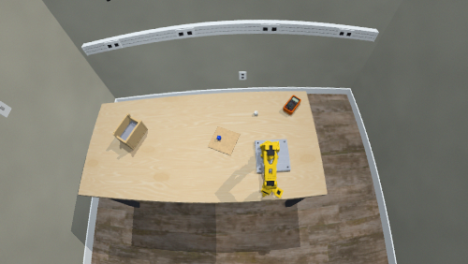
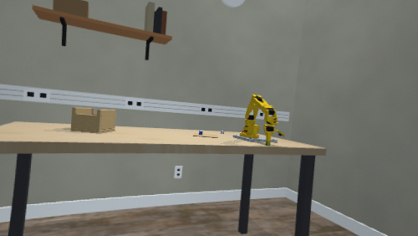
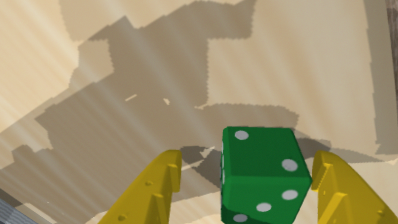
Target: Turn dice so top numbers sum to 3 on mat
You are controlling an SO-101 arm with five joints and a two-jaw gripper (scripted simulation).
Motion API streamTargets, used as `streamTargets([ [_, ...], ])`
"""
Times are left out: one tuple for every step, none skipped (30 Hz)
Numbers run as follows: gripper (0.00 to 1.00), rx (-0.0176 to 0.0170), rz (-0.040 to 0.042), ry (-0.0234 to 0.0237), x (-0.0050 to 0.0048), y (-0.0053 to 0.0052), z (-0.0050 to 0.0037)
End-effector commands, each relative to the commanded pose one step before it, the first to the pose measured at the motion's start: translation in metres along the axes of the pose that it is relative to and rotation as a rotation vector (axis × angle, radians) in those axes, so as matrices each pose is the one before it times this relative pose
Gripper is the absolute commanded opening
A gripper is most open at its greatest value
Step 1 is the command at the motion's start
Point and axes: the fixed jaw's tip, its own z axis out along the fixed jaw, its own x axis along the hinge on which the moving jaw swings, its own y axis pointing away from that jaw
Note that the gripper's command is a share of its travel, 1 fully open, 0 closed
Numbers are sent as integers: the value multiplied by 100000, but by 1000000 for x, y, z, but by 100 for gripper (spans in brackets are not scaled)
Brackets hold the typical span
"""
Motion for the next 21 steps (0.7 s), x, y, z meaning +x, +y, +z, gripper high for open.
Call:
streamTargets([
  [23,-1103,-1060,404,249,271,2672],
  [22,0,0,-3,-1,-420,-1],
  [21,0,0,0,-7,-432,-7],
  [21,0,0,-3,-1,-444,-1],
  [20,0,0,0,-1,-456,-1],
  [19,0,0,-3,-1,-456,5],
  [18,0,0,0,5,-456,-1],
  [17,0,0,-3,-1,-456,5],
  [17,0,0,0,5,-450,-1],
  [16,-3,0,-3,5,-438,5],
  [15,0,0,0,5,-432,5],
  [14,0,0,-3,10,-408,6],
  [14,0,0,0,4,-390,0],
  [13,0,0,-3,10,-372,6],
  [13,0,0,0,0,0,0],
  [13,0,0,0,0,0,0],
  [13,1,1,-2,5,-343,8],
  [12,0,0,0,13,-318,5],
  [12,-3,0,0,7,-288,6],
  [11,0,0,-3,7,-264,1],
  [11,0,0,0,7,-228,7],
])
